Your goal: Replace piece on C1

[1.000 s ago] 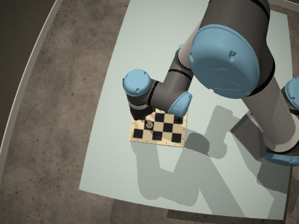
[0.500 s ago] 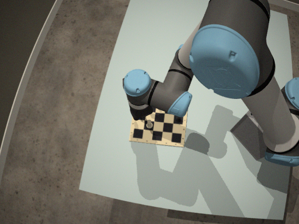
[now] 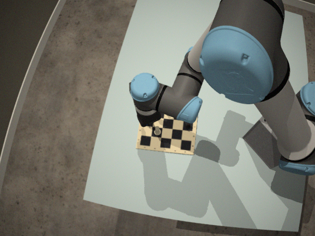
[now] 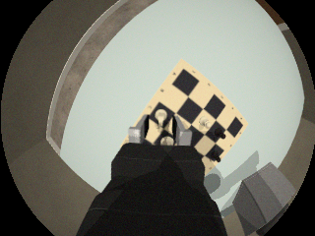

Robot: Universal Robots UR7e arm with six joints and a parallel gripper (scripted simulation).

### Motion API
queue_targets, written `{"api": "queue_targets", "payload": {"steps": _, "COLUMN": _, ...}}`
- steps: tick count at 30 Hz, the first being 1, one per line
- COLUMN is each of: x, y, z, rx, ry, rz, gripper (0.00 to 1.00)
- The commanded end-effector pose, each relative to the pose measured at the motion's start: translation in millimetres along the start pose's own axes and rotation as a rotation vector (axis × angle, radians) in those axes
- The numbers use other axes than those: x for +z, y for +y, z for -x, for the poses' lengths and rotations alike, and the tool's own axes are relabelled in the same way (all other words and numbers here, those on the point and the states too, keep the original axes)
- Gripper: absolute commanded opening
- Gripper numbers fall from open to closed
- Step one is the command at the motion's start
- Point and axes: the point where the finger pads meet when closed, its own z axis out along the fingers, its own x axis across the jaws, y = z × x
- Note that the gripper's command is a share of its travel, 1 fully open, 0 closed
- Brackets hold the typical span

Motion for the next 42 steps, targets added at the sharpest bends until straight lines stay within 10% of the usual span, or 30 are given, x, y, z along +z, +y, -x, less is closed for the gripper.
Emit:
{"api": "queue_targets", "payload": {"steps": 1, "x": -0.3, "y": -0.4, "z": 0.4, "rx": 0.0, "ry": -0.001, "rz": -0.001, "gripper": 0.73}}
{"api": "queue_targets", "payload": {"steps": 42, "x": 34.1, "y": -0.4, "z": 0.4, "rx": 0.0, "ry": -0.001, "rz": -0.001, "gripper": 0.73}}
